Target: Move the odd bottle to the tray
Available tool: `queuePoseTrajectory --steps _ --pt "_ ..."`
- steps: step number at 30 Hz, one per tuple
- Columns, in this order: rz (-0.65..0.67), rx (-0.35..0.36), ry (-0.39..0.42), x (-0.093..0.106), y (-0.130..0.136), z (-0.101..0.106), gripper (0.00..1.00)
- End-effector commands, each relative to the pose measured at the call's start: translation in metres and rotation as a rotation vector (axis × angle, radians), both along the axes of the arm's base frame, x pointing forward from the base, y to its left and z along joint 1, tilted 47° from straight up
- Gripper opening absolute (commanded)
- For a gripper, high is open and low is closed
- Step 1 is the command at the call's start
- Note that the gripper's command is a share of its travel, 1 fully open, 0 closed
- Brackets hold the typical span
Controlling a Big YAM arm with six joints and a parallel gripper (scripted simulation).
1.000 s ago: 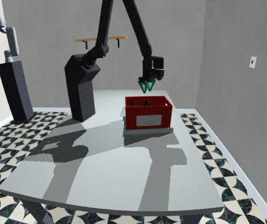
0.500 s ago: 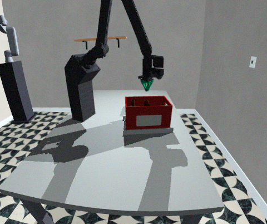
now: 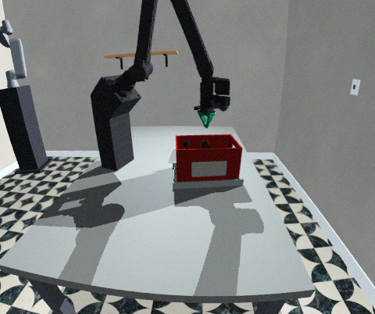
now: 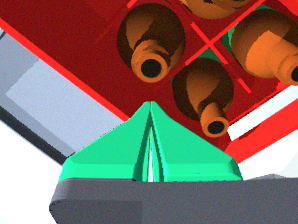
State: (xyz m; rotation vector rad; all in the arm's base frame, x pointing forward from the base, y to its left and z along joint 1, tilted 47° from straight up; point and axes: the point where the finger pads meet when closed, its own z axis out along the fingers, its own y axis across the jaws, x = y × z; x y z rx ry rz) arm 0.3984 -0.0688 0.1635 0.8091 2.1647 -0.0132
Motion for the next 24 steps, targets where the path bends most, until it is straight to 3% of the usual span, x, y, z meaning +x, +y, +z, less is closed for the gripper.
queuePoseTrajectory --steps 1,15,17,20,21,23,24 --pt "-0.001 0.004 -0.002 -0.001 0.003 0.004 0.00" --pt "-0.001 0.004 -0.002 -0.001 0.003 0.004 0.00" --pt "-0.003 -0.005 0.005 0.009 -0.008 0.011 0.00" --pt "-0.003 -0.005 0.003 0.037 -0.036 0.049 0.00" --pt "-0.003 -0.005 0.003 0.037 -0.036 0.049 0.00" --pt "-0.003 -0.007 -0.001 0.055 -0.061 0.079 0.00" --pt "-0.003 -0.007 -0.001 0.055 -0.061 0.079 0.00"
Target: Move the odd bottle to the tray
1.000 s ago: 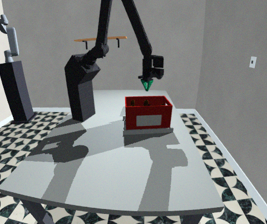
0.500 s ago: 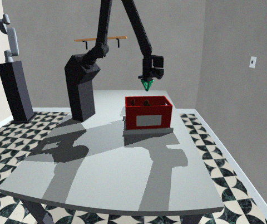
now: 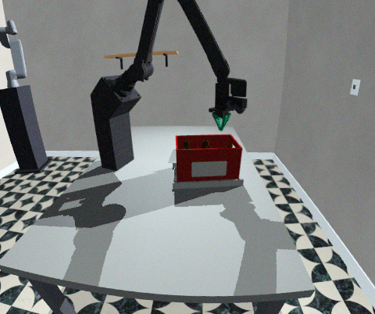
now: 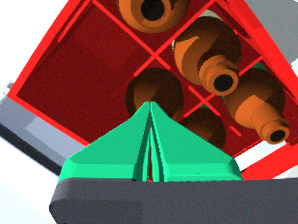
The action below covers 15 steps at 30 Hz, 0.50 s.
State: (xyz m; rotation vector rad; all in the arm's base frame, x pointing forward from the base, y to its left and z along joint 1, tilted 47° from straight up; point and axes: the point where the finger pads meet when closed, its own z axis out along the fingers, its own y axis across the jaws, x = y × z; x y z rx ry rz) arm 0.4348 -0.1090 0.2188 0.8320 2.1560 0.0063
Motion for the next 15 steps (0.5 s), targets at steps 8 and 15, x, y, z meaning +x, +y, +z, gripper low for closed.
queuePoseTrajectory --steps 8,15 --pt "0.032 -0.019 0.041 0.020 -0.020 0.018 0.61" --pt "0.021 -0.036 -0.018 0.021 -0.025 0.046 0.61"
